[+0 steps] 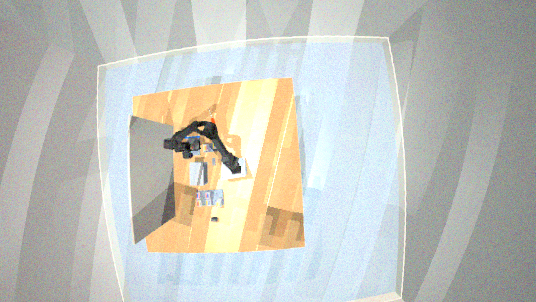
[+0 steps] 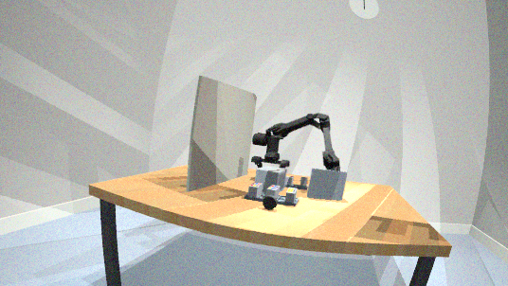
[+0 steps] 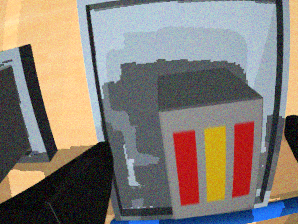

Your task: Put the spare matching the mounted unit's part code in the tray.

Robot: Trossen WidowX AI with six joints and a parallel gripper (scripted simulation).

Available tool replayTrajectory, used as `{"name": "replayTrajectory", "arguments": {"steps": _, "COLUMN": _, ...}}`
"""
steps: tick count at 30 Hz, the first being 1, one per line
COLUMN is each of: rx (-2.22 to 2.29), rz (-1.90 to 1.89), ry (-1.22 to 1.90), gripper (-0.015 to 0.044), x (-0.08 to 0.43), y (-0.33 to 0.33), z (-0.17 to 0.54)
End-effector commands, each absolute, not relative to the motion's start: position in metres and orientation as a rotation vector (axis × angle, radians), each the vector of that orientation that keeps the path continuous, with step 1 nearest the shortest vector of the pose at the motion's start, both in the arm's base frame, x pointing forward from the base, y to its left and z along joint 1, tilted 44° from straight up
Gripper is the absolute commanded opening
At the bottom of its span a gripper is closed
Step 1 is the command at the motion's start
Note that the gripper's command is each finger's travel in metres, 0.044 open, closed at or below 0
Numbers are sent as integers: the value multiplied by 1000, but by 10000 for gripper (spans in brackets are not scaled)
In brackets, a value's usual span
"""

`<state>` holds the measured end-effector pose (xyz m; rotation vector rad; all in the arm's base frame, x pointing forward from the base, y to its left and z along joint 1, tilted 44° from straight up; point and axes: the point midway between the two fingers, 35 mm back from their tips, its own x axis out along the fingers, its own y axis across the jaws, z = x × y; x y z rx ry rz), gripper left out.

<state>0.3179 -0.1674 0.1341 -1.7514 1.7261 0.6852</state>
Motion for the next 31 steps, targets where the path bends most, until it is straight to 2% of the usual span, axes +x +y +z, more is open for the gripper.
{"name": "replayTrajectory", "arguments": {"steps": 1, "rx": -1749, "rz": 686, "ry": 1720, "gripper": 440, "x": 321, "y": -153, "z": 148}}
{"name": "replayTrajectory", "arguments": {"steps": 7, "rx": -1750, "rz": 693, "ry": 1719, "gripper": 440, "x": 315, "y": -95, "z": 207}}
{"name": "replayTrajectory", "arguments": {"steps": 31, "rx": -1753, "rz": 701, "ry": 1712, "gripper": 440, "x": 316, "y": -95, "z": 203}}
